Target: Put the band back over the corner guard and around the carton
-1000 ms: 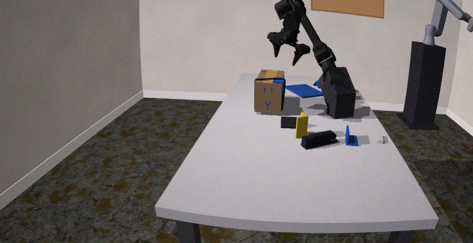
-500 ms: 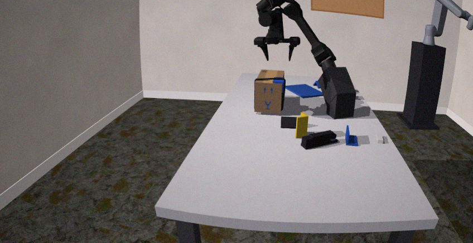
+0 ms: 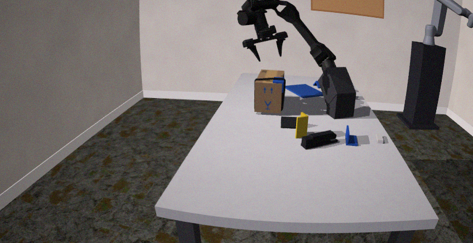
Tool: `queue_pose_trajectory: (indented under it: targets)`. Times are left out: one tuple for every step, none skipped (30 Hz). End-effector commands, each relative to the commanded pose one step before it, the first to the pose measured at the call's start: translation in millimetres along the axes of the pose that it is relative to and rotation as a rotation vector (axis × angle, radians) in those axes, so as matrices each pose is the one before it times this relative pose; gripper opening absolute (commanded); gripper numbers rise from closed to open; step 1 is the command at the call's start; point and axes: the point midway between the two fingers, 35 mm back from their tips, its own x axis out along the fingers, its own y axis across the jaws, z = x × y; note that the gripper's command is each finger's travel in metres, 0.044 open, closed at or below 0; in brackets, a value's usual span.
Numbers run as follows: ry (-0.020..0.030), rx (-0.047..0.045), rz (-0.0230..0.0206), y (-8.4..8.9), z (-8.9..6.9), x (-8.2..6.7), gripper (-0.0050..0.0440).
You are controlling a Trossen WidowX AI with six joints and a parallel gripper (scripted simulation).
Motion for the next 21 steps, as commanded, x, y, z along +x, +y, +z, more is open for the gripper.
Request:
queue_pose_trajectory:
  targets:
    - [-0.09115, -0.14334, 0.03450, -11.94, -8.98, -6.51, 0.0440]
    - [-0.01909, -0.03318, 0.00098, -2.23, -2.31, -1.66, 0.0440]
    - [-0.01910, -0.03308, -0.00017, -2.14, -2.43, -1.73, 0.0440]
    - [-0.01895, -0.03299, -0.00131, -2.04, -2.53, -1.80, 0.0440]
    - [-0.01871, -0.03304, -0.00243, -1.93, -2.62, -1.86, 0.0440]
    - [-0.01846, -0.03342, -0.00354, -1.82, -2.72, -1.93, 0.0440]
    - [-0.01827, -0.03313, -0.00466, -1.72, -2.82, -2.01, 0.0440]
    - [-0.01782, -0.03330, -0.00571, -1.59, -2.89, -2.07, 0.0440]
    - [0.00000, 0.00000, 0.00000, 0.00, 0.00, 0.00, 0.0440]
    - [0.00000, 0.00000, 0.00000, 0.00, 0.00, 0.00, 0.0440]
    - [-0.01723, -0.08340, -0.00720, -1.47, -2.97, -2.14, 0.0440]
    - [-0.03340, -0.02590, -0.01789, -2.37, -6.39, -4.53, 0.0440]
    - [-0.01818, -0.03156, -0.01150, -1.22, -3.69, -2.73, 0.0440]
    - [-0.01424, -0.03473, -0.01029, -0.87, -3.06, -2.31, 0.0440]
    - [-0.01213, -0.03590, -0.00992, -0.66, -2.77, -2.12, 0.0440]
    - [-0.01050, -0.03688, -0.00966, -0.50, -2.55, -1.98, 0.0440]
    - [-0.00801, -0.03886, -0.00825, -0.31, -2.07, -1.63, 0.0440]
    - [-0.00463, -0.02415, -0.00523, -0.14, -1.27, -1.00, 0.0440]
    - [-0.00141, -0.00402, -0.00166, -0.03, -0.40, -0.32, 0.0440]
    - [0.00000, 0.00000, 0.00000, 0.00, 0.00, 0.00, 0.0440]
    - [0.00000, 0.00000, 0.00000, 0.00, 0.00, 0.00, 0.0440]
